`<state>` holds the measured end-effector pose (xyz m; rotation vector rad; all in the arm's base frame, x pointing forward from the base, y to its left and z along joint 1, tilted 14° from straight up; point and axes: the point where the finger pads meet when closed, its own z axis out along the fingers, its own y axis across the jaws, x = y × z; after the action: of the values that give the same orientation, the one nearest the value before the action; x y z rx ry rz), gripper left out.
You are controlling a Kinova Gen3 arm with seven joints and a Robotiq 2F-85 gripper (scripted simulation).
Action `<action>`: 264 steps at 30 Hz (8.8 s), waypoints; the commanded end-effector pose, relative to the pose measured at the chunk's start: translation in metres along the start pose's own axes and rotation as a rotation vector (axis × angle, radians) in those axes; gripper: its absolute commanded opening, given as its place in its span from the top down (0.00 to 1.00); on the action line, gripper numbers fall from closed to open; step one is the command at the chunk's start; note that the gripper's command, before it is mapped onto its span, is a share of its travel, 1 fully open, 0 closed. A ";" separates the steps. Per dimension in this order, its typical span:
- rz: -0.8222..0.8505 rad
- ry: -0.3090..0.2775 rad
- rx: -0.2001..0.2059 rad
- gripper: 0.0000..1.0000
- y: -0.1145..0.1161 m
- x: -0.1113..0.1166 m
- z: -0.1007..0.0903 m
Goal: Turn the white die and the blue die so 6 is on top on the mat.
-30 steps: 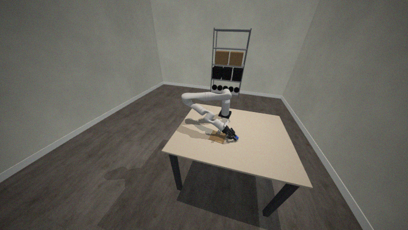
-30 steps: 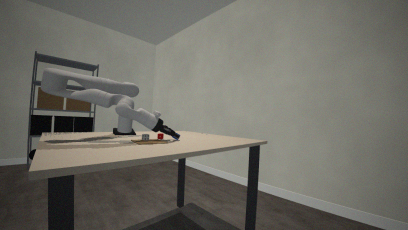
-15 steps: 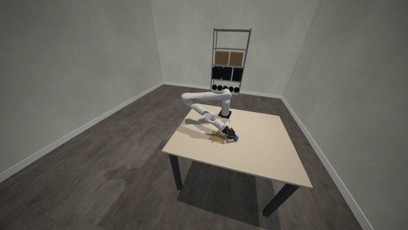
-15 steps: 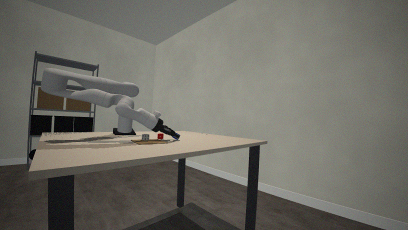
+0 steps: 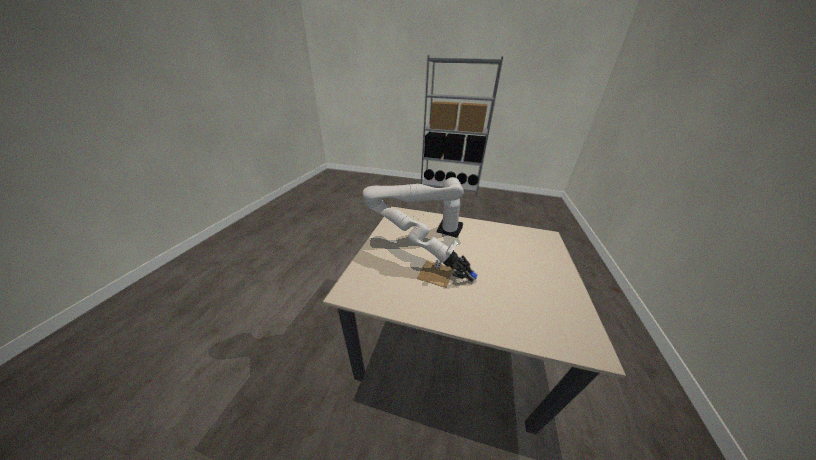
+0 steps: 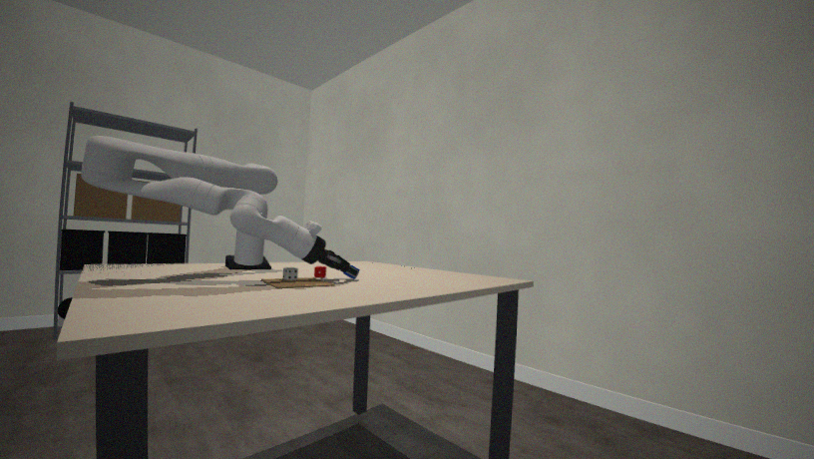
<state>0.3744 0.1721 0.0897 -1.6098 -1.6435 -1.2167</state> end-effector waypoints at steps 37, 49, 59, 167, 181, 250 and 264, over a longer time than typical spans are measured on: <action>-0.007 -0.001 0.000 0.54 0.001 -0.001 0.001; -0.007 -0.001 0.000 0.54 0.001 -0.001 0.001; -0.007 -0.001 0.000 0.54 0.001 -0.001 0.001; -0.006 -0.921 0.000 0.54 -0.001 0.092 -0.052; -0.006 -1.063 -0.001 0.54 -0.001 0.099 -0.048; -1.080 -0.950 0.660 0.00 -0.005 0.074 -0.045; -1.313 -0.879 0.783 0.00 -0.002 0.071 -0.043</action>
<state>0.3524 0.1725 0.1715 -0.4309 -3.3541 -0.0158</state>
